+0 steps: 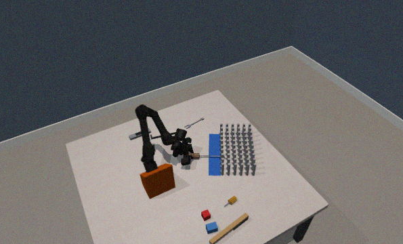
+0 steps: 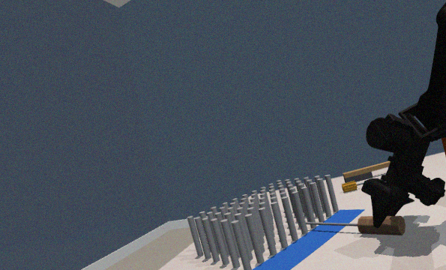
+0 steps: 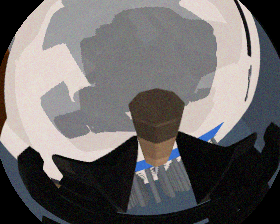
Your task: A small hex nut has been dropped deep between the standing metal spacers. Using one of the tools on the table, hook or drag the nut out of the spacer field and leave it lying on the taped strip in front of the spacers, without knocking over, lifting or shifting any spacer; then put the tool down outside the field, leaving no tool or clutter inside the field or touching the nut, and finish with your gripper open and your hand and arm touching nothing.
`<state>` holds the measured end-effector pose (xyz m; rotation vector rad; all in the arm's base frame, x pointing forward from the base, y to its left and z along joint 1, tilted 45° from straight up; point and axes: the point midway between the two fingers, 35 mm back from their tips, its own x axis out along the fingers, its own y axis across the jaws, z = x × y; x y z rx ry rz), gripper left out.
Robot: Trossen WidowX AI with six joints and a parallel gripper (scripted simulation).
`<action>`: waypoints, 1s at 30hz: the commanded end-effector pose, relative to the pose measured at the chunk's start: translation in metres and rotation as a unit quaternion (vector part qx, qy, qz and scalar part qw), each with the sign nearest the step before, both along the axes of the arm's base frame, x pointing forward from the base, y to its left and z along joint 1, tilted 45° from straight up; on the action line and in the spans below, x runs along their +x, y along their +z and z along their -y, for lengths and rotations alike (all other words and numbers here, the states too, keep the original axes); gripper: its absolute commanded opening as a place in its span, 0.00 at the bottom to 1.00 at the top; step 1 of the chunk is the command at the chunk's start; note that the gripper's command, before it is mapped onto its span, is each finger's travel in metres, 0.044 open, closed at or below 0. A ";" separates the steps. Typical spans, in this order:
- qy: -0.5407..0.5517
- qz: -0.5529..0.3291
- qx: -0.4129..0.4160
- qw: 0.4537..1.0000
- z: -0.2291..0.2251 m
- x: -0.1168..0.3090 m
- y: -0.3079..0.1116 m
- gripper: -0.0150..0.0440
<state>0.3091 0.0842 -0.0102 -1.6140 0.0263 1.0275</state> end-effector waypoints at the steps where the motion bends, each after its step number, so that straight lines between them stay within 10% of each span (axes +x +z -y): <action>1: -0.002 0.000 0.000 1.000 -0.001 -0.002 0.001 0.25; 30: -0.002 0.000 0.001 1.000 -0.008 -0.016 0.007 0.25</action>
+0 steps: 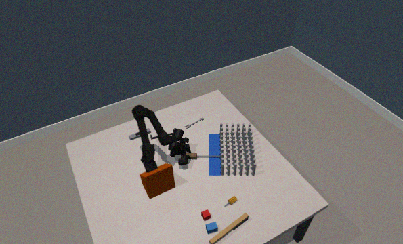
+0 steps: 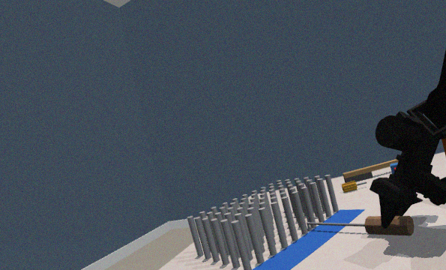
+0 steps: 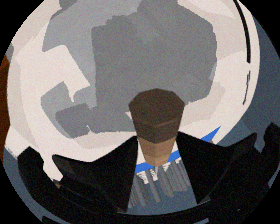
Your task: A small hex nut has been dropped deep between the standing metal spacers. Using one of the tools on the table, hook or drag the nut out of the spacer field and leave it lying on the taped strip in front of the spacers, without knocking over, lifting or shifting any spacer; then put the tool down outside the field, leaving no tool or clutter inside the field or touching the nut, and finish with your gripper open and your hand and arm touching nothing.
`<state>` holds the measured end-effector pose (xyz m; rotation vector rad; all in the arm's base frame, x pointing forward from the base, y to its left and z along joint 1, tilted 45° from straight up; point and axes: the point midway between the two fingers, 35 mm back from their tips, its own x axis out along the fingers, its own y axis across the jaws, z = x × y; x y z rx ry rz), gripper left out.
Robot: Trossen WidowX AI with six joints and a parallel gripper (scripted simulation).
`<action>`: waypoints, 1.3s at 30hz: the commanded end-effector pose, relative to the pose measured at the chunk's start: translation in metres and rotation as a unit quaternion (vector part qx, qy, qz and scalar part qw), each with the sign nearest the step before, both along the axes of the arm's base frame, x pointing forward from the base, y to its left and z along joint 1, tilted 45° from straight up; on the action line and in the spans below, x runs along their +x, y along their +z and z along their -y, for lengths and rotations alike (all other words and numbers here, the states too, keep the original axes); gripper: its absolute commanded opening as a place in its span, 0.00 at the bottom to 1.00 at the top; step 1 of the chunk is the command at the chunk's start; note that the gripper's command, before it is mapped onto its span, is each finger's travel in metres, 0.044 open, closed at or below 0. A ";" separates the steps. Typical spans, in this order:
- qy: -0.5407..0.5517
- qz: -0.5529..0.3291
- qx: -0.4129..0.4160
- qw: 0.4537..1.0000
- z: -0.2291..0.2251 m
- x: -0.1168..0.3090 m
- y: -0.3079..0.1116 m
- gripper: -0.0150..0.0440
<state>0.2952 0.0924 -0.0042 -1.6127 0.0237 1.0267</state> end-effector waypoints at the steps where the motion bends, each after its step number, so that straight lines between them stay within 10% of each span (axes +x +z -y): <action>1: -0.003 -0.001 0.000 1.000 0.000 -0.002 0.001 0.25; 39: -0.002 -0.001 0.000 1.000 -0.007 -0.016 0.007 0.25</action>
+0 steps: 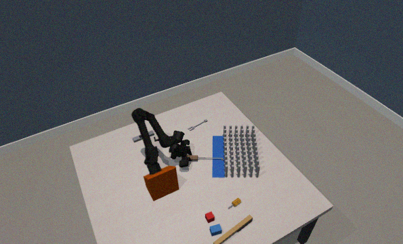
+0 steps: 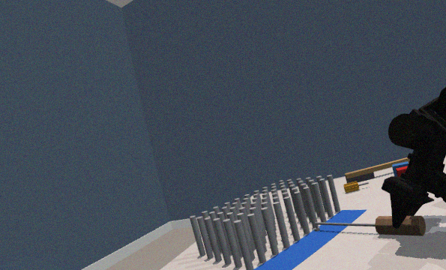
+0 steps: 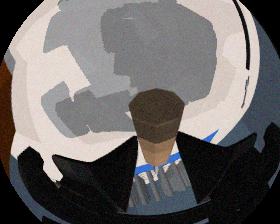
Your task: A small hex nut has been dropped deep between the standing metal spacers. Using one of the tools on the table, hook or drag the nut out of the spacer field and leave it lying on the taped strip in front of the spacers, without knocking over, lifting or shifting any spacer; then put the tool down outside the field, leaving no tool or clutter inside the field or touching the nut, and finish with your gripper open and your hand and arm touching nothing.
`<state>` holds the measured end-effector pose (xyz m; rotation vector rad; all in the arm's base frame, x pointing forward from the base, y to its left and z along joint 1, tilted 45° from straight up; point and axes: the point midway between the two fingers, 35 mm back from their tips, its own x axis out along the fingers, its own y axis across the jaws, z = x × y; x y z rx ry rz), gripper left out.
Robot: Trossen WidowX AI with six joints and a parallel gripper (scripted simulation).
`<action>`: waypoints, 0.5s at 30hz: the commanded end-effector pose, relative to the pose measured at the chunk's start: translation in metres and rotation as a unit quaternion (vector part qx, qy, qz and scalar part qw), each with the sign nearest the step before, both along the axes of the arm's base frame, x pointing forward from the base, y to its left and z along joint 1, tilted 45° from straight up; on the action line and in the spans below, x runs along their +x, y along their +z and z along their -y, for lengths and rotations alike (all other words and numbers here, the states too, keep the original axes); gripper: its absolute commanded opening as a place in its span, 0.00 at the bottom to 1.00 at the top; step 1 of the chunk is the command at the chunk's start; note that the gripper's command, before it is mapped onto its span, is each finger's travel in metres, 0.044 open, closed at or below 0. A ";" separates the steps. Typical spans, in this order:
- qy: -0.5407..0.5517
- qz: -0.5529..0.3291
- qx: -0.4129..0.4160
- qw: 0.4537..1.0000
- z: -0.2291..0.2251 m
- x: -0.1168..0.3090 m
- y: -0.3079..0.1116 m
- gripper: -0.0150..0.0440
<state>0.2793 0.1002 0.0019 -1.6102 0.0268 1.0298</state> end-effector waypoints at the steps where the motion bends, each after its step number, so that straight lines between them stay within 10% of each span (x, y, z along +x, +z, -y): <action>1: -0.002 0.001 0.000 1.000 0.002 0.000 0.002 0.25; 15: -0.002 0.002 -0.001 1.000 0.006 0.001 0.006 0.25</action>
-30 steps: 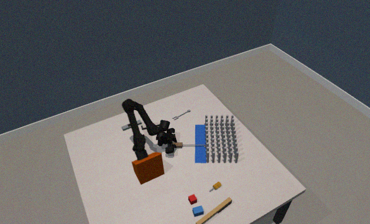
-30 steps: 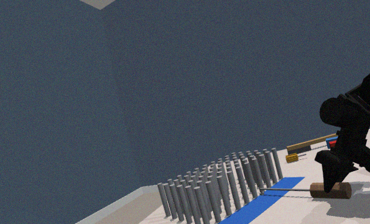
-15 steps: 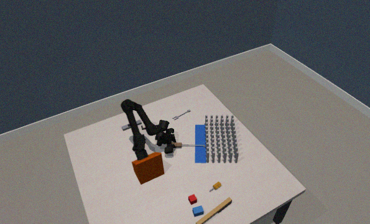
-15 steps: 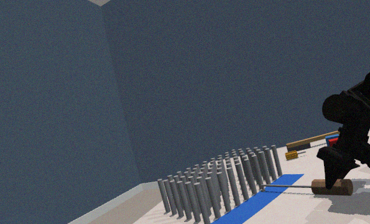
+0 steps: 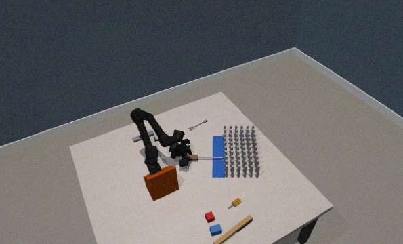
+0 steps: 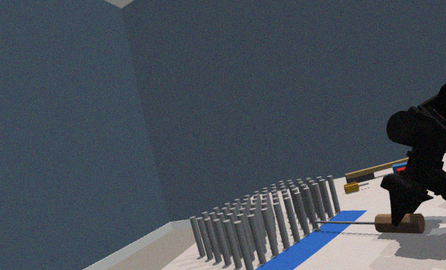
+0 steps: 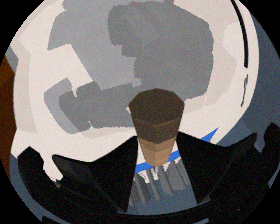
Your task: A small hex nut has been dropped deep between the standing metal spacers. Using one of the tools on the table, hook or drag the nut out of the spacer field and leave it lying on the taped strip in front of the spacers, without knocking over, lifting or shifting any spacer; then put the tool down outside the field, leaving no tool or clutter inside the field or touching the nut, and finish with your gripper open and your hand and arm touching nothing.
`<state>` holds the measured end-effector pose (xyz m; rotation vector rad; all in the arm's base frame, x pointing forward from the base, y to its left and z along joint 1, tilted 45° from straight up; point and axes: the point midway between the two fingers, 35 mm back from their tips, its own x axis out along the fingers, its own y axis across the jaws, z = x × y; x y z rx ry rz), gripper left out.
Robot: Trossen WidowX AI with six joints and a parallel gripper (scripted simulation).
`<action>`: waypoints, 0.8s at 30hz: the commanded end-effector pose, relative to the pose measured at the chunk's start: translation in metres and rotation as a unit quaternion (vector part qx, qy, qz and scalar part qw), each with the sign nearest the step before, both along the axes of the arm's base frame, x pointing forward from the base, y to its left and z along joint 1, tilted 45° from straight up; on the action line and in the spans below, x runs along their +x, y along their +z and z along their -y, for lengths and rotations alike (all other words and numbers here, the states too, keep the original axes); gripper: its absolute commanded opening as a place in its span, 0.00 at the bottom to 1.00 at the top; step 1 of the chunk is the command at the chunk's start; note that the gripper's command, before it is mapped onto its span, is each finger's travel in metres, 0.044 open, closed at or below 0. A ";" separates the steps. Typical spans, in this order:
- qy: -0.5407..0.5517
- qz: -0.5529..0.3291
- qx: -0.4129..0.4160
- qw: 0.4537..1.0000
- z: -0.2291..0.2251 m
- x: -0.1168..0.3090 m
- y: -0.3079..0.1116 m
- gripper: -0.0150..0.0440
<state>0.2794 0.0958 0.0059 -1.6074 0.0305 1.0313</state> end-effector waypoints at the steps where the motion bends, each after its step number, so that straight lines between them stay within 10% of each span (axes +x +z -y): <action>1: -0.001 0.004 -0.001 1.000 0.002 0.001 0.003 0.25; 24: 0.000 0.004 -0.001 1.000 0.005 -0.007 0.015 0.25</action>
